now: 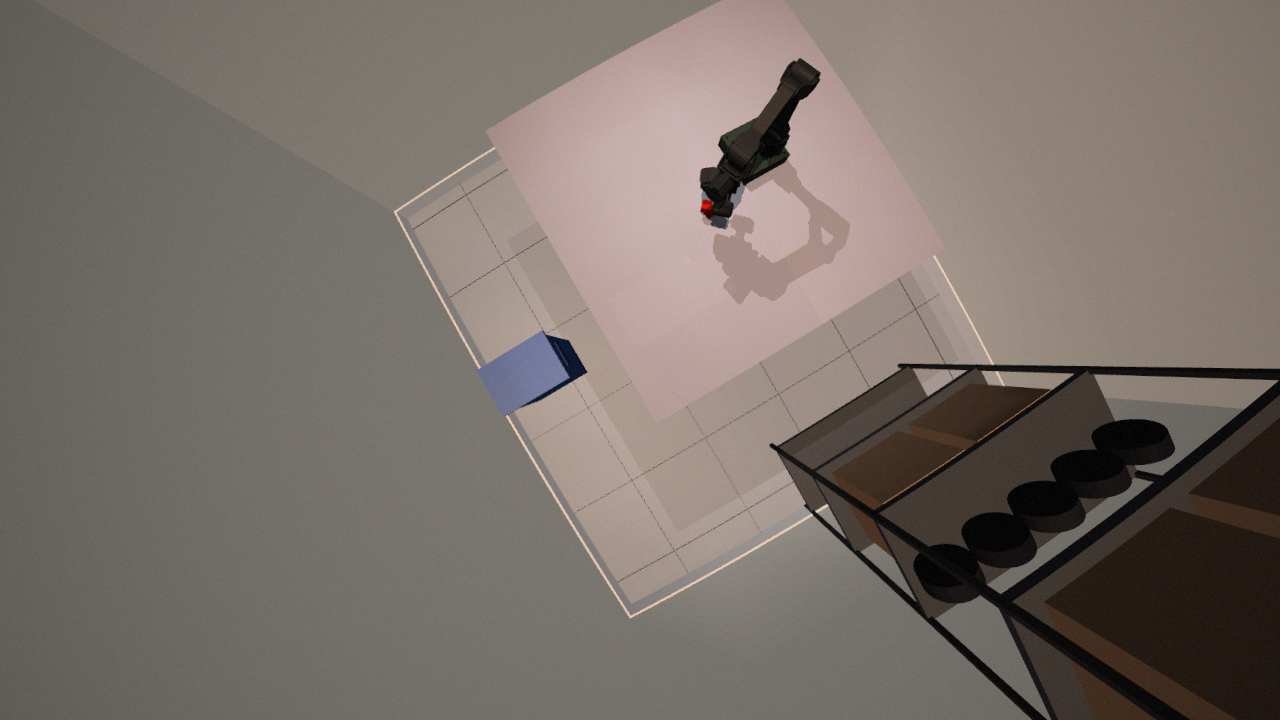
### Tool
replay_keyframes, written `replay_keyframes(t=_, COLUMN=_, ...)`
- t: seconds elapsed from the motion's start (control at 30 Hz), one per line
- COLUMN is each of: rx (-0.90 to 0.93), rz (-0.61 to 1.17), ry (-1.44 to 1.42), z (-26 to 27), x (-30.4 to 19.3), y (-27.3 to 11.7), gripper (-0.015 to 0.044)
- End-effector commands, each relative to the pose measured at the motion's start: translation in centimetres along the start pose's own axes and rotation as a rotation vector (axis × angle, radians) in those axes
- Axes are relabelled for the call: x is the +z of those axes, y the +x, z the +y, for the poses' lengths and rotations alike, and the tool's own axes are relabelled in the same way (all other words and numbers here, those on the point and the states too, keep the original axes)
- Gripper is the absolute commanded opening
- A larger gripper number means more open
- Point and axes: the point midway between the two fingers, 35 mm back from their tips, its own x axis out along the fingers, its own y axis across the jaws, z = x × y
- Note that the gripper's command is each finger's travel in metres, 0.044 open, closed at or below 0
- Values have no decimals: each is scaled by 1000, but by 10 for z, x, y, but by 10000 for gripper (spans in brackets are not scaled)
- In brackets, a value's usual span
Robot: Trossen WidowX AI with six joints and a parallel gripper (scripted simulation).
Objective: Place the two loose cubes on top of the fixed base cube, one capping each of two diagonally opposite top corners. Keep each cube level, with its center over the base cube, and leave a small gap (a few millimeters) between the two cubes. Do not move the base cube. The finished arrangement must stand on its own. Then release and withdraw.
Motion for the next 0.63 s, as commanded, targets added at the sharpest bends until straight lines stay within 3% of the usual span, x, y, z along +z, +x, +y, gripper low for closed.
replay_keyframes(t=0.0, rx=5, rz=-3, ry=0, z=1, x=1, y=-3, gripper=400)
replay_keyframes(t=0.3, rx=4, rz=8, ry=-1, z=51, x=-93, y=-4, gripper=400)
replay_keyframes(t=0.6, rx=4, rz=8, ry=-1, z=52, x=-96, y=-4, gripper=400)
